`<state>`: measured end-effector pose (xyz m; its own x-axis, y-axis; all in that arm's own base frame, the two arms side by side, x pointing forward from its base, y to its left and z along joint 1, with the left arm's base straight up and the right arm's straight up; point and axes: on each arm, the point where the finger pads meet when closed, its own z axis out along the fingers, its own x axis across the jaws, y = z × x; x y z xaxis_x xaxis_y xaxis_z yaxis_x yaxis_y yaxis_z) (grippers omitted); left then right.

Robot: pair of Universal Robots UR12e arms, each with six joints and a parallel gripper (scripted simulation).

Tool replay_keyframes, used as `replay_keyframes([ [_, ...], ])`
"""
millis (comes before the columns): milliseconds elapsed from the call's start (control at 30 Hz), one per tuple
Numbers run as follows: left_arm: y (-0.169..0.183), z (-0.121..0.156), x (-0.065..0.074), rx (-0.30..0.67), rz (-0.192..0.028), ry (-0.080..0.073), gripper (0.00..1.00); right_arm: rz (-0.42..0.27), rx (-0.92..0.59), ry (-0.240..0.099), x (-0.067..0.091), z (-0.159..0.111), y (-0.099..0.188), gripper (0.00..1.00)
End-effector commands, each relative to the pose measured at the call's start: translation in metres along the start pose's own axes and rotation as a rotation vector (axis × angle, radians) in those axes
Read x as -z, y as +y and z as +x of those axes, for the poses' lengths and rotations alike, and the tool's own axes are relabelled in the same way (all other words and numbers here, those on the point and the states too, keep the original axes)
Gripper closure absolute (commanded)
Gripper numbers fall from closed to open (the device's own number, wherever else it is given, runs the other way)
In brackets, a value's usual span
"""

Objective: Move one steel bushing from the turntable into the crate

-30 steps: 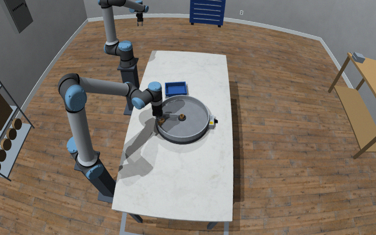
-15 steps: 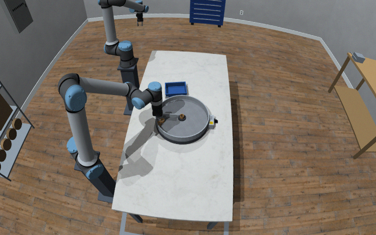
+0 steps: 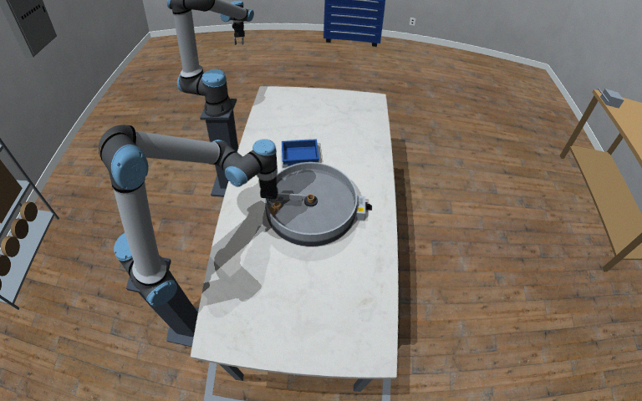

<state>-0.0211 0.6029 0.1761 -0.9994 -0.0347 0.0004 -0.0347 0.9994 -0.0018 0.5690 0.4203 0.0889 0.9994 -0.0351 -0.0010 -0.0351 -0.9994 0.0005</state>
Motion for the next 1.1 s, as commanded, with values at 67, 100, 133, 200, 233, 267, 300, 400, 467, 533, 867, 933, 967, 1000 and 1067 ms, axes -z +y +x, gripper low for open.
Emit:
replay_keyframes([
  [67,0.0007,-0.0002,0.0010,0.000,-0.002,0.000,0.00,0.001,0.000,0.001,0.0008,0.0004,-0.0005,1.00],
  [100,0.0007,-0.0002,0.0010,0.000,-0.002,0.000,0.00,0.001,0.000,0.001,0.0008,0.0004,-0.0005,1.00],
  [133,0.0007,-0.0002,0.0010,0.000,-0.002,0.000,0.00,0.001,0.000,0.001,0.0008,0.0004,-0.0005,1.00],
  [200,0.0007,-0.0002,0.0010,0.000,-0.002,0.000,0.00,0.001,0.000,0.001,0.0008,0.0004,-0.0005,1.00],
  [233,0.0007,-0.0002,0.0010,0.000,-0.002,0.000,0.00,0.001,0.000,0.001,0.0008,0.0004,-0.0005,1.00],
  [267,0.0007,-0.0002,0.0010,0.000,-0.002,0.000,0.00,0.001,0.000,0.001,0.0008,0.0004,-0.0005,1.00],
  [300,0.0007,-0.0002,0.0010,0.000,-0.002,0.000,0.00,0.001,0.000,0.001,0.0008,0.0004,-0.0005,1.00],
  [400,0.0007,-0.0002,0.0010,0.000,-0.002,0.000,0.00,0.001,0.000,0.001,0.0008,0.0004,-0.0005,1.00],
  [467,0.0007,-0.0002,0.0010,0.000,-0.002,0.000,0.00,0.001,0.000,0.001,0.0008,0.0004,-0.0005,1.00],
  [533,0.0007,-0.0002,0.0010,0.000,-0.002,0.000,0.00,0.001,0.000,0.001,0.0008,0.0004,-0.0005,1.00],
  [867,0.0007,-0.0002,0.0010,0.000,-0.002,0.000,0.00,0.001,0.000,0.001,0.0009,0.0004,-0.0005,1.00],
  [933,0.0007,-0.0002,0.0010,0.000,-0.002,0.000,0.00,0.001,0.000,0.001,0.0016,0.0004,-0.0005,1.00],
  [967,0.0007,-0.0002,0.0010,0.000,-0.002,0.000,0.00,0.001,0.000,0.001,0.0025,0.0004,-0.0005,1.00],
  [1000,0.0007,-0.0002,0.0010,0.000,-0.002,0.000,0.00,0.001,0.000,0.001,0.0039,0.0004,-0.0005,1.00],
  [1067,0.0007,-0.0002,0.0010,0.000,-0.002,0.000,0.00,0.001,0.000,0.001,0.0083,0.0004,-0.0005,1.00],
])
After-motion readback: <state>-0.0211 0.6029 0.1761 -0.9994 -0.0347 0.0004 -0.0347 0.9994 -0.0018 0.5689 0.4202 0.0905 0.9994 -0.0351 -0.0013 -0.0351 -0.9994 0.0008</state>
